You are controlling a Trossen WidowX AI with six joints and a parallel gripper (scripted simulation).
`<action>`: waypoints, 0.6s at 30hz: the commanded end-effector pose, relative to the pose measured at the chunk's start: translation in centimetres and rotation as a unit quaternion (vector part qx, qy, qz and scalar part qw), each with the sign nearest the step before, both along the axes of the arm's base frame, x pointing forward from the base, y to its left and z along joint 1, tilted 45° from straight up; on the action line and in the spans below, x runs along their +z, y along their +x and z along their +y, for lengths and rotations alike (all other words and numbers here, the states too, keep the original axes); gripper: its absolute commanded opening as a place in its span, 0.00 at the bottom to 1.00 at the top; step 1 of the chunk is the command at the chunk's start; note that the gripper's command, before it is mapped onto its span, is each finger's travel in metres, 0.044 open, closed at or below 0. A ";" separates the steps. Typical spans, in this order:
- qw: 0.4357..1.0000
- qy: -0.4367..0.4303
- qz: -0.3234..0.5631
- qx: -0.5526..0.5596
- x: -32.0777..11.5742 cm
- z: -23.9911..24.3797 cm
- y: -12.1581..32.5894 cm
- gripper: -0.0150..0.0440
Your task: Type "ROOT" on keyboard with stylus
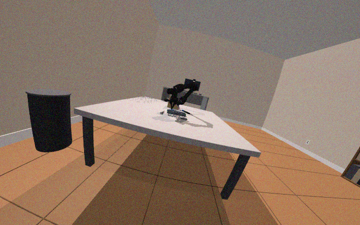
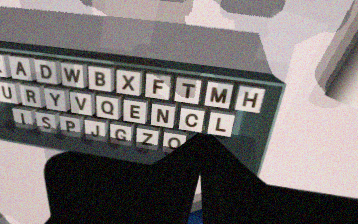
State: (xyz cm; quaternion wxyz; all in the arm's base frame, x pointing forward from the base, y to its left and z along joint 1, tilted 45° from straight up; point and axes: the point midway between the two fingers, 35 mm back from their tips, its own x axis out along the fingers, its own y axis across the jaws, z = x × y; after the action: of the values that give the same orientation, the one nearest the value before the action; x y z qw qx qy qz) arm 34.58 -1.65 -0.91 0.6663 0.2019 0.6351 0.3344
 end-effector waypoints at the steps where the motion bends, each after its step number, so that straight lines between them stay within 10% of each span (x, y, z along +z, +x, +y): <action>1: 1.000 -0.003 -0.004 0.001 -0.1 -0.3 0.2 0.25; 18: 1.000 -0.003 -0.003 0.001 1.3 1.0 -3.3 0.25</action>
State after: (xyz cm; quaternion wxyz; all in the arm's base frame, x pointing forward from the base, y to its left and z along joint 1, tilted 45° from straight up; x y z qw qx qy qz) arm 31.77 -0.74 0.38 0.6686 0.1996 0.6333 0.3347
